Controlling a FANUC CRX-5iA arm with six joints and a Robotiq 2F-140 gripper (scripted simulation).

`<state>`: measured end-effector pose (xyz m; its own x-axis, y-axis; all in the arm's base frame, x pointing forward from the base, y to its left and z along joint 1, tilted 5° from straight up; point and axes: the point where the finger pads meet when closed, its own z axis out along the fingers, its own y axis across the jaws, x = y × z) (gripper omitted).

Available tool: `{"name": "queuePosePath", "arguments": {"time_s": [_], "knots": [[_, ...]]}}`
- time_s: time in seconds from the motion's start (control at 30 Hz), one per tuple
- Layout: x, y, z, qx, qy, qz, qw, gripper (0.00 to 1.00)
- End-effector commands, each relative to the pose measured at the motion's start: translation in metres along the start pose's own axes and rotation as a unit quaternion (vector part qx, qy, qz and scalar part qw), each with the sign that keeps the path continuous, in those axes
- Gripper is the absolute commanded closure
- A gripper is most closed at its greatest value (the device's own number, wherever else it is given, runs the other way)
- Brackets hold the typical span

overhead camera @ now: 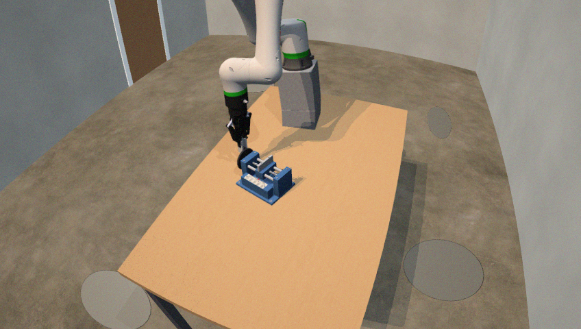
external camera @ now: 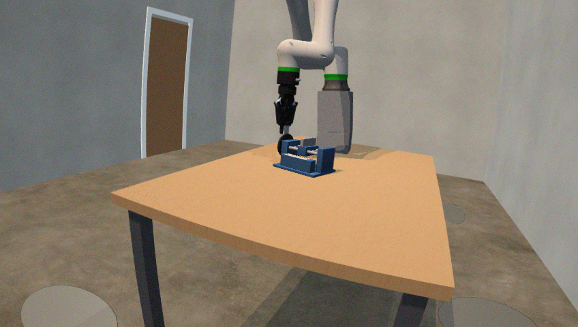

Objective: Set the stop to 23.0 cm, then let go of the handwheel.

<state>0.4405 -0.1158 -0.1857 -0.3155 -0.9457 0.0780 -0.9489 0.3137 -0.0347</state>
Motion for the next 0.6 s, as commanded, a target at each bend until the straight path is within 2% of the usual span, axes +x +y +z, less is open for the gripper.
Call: {"name": "queuePosePath", "arguments": {"time_s": [0.0, 0.57], "knots": [[0.0, 0.001, 0.001, 0.0, 0.0, 0.0, 1.0, 0.96], [0.0, 0.012, 0.035, 0.0, 0.0, 0.0, 1.0, 0.96]]}}
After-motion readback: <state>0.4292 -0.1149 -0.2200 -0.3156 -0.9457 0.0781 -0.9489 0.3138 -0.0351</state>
